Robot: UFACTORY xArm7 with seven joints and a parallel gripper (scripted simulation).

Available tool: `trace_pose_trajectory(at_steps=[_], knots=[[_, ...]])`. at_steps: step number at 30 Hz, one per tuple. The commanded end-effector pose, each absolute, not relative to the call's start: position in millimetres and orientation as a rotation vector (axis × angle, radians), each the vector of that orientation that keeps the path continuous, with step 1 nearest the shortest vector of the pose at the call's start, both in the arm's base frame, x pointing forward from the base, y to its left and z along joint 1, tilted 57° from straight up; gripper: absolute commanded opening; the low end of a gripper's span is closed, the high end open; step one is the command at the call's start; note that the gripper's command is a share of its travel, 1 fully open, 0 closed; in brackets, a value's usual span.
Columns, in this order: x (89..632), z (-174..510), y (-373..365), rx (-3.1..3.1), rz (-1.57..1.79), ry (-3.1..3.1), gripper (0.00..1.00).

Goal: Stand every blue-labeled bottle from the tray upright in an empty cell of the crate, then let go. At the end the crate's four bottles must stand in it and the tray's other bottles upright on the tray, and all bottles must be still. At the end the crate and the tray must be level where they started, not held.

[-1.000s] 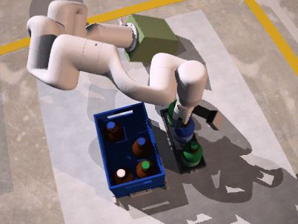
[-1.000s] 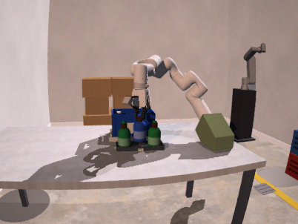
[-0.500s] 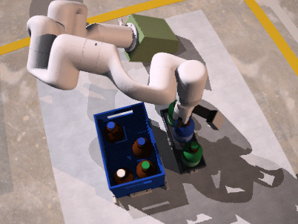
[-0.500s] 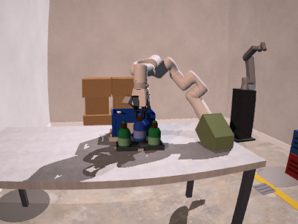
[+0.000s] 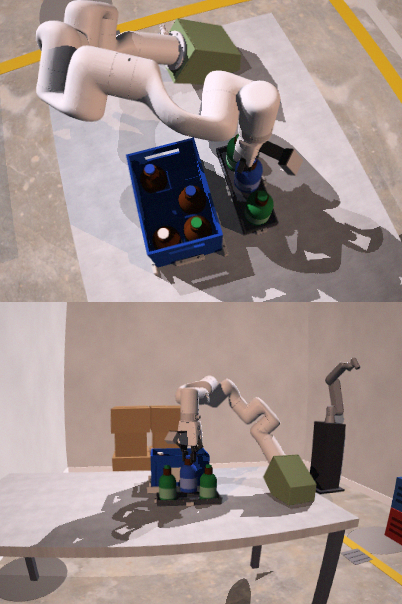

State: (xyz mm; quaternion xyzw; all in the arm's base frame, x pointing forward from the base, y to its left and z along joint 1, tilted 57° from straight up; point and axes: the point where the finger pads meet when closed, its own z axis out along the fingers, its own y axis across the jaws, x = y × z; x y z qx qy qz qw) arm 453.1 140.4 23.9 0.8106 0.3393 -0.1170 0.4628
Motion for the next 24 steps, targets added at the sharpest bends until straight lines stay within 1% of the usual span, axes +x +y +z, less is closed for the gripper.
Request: trace_pose_trajectory(at_steps=[1,24], knots=[[453.2,25.2,144.6,1.995,-0.282,0.839,0.00],[450.9,35.0,159.5,1.995,-0.282,0.839,0.00]])
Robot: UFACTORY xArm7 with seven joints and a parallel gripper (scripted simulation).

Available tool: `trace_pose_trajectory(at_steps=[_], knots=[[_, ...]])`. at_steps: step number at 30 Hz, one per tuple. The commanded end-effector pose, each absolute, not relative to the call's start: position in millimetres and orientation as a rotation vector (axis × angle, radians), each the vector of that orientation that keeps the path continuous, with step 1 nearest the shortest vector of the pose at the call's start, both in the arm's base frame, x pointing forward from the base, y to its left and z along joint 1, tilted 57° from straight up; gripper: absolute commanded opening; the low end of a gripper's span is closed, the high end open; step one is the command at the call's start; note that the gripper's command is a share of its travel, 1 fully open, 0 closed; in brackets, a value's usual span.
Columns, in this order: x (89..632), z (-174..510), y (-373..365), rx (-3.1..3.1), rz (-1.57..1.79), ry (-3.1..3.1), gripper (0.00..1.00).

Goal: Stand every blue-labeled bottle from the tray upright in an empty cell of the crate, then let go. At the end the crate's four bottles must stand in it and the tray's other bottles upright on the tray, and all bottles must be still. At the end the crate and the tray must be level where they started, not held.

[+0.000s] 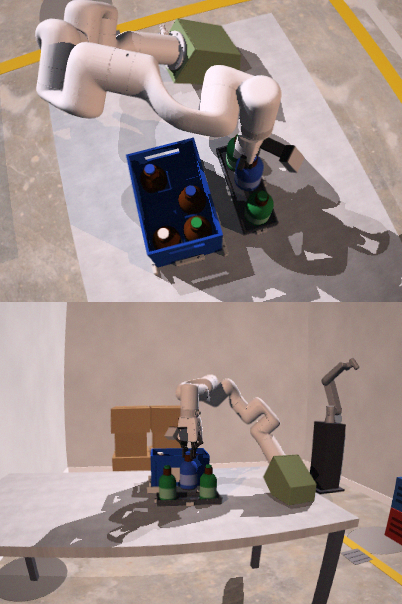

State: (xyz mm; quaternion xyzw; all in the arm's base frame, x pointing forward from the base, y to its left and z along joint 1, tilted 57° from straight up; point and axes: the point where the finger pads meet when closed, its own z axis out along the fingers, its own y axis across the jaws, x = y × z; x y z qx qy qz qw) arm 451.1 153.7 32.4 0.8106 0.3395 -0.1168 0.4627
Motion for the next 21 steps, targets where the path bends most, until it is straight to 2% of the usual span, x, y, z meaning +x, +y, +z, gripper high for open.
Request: trace_pose_trajectory(at_steps=[1,21], knots=[[450.7,35.6,160.5,1.995,-0.282,0.839,0.00],[448.5,45.0,174.8,1.995,-0.282,0.839,0.00]])
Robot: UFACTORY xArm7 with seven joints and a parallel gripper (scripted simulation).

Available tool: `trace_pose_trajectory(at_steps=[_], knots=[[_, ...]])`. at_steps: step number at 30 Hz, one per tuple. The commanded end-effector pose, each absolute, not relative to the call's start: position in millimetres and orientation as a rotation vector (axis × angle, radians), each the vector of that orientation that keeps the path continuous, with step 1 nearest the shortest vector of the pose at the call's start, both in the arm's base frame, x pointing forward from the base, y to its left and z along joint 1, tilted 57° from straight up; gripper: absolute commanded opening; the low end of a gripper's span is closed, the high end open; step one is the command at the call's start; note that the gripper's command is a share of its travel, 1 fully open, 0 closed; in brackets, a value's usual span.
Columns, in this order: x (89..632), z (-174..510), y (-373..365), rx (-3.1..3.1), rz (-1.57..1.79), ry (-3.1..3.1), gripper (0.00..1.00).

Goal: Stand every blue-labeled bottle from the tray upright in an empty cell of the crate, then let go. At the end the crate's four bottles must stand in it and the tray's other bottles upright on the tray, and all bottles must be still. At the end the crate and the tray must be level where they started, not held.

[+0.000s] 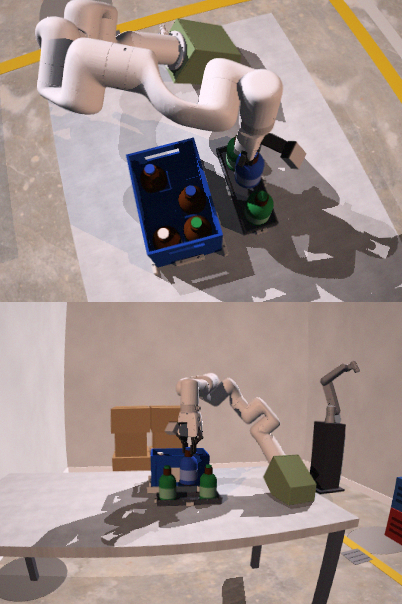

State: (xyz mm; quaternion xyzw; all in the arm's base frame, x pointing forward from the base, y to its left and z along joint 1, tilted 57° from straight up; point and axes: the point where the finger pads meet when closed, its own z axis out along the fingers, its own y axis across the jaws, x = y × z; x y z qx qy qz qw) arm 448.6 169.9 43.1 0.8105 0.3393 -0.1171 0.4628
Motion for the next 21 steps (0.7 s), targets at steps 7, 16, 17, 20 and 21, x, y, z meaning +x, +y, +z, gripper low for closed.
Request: trace_pose_trajectory(at_steps=[7,16,17,20,21], knots=[[448.2,46.1,176.5,1.995,-0.282,0.839,0.00],[448.2,46.2,176.7,1.995,-0.282,0.839,0.00],[448.2,46.2,176.7,1.995,-0.282,0.839,0.00],[448.2,46.2,176.7,1.995,-0.282,0.839,0.00],[448.2,46.2,176.7,1.995,-0.282,0.839,0.00]])
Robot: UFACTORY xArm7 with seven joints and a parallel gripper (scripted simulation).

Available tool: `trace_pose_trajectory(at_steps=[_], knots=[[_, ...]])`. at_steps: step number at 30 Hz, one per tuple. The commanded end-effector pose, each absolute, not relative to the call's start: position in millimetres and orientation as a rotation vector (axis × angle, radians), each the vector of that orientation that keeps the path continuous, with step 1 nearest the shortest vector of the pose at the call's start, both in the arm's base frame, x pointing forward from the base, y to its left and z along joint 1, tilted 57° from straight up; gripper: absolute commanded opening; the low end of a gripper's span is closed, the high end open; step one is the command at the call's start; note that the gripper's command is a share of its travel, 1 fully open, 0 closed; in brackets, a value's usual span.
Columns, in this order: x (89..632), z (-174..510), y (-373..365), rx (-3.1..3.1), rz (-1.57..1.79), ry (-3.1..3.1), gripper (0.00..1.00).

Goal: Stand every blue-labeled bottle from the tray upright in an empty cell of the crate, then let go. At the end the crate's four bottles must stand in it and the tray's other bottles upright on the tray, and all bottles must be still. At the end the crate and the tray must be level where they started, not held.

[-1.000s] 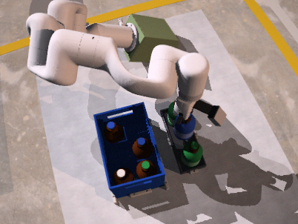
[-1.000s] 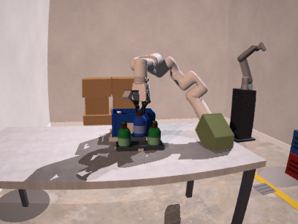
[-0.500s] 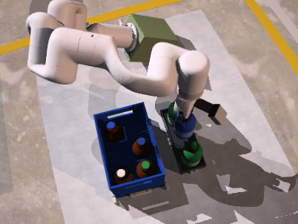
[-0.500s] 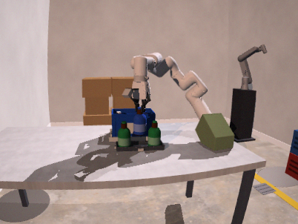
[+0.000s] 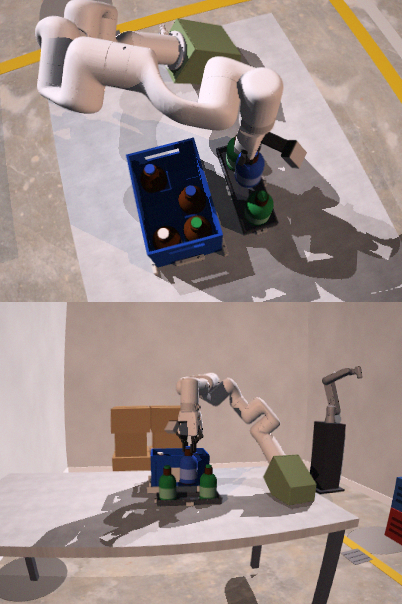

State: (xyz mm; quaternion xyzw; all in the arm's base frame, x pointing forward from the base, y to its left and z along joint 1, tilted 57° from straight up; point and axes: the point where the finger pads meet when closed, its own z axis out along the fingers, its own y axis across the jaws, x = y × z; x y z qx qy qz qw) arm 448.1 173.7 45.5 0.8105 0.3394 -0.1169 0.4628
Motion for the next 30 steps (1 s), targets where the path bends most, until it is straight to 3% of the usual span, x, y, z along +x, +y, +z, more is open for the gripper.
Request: trace_pose_trajectory(at_steps=[1,30], knots=[[448.2,46.2,176.7,1.995,-0.282,0.839,0.00],[446.5,53.3,187.4,1.995,-0.282,0.839,0.00]])
